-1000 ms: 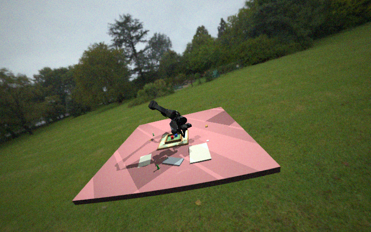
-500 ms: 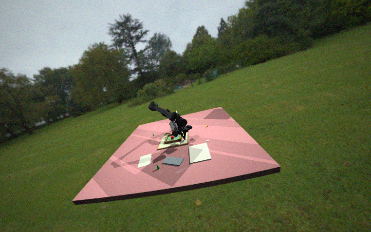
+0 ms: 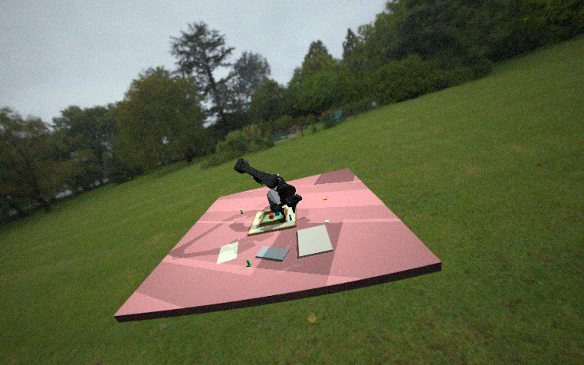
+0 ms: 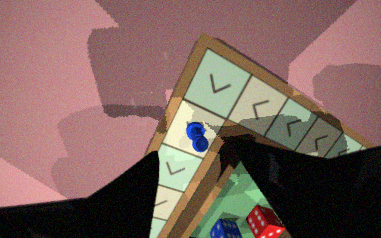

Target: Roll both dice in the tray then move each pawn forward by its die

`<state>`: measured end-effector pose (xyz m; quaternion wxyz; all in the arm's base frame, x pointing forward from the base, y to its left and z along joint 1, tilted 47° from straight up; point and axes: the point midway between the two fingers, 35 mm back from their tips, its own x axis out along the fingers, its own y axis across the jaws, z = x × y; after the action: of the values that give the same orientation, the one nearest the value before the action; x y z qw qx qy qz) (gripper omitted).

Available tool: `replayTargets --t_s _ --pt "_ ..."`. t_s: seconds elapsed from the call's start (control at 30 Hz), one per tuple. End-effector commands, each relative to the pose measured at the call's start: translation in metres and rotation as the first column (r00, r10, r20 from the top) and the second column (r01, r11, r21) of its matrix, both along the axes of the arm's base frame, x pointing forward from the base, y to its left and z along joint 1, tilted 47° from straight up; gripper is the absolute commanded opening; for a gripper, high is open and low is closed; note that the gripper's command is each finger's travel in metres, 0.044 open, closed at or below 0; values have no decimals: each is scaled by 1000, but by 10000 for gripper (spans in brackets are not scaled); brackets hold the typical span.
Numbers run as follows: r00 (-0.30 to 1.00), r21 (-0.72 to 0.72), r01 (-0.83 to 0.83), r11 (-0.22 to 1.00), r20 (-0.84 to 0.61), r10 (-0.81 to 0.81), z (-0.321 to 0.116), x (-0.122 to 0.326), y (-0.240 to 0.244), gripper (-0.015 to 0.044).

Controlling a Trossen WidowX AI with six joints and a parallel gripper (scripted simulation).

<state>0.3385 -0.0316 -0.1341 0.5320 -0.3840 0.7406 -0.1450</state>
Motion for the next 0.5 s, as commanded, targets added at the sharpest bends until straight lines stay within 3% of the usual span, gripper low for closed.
replayTargets --t_s 0.0,0.07,0.2,0.47 --pt "1000 8 -13 1000 24 13 23 9 27 394" --pt "1000 8 -13 1000 24 13 23 9 27 440" --pt "999 7 1 1000 39 -2 30 4 30 440" --pt "961 1 177 984 217 -173 109 -75 48 440"
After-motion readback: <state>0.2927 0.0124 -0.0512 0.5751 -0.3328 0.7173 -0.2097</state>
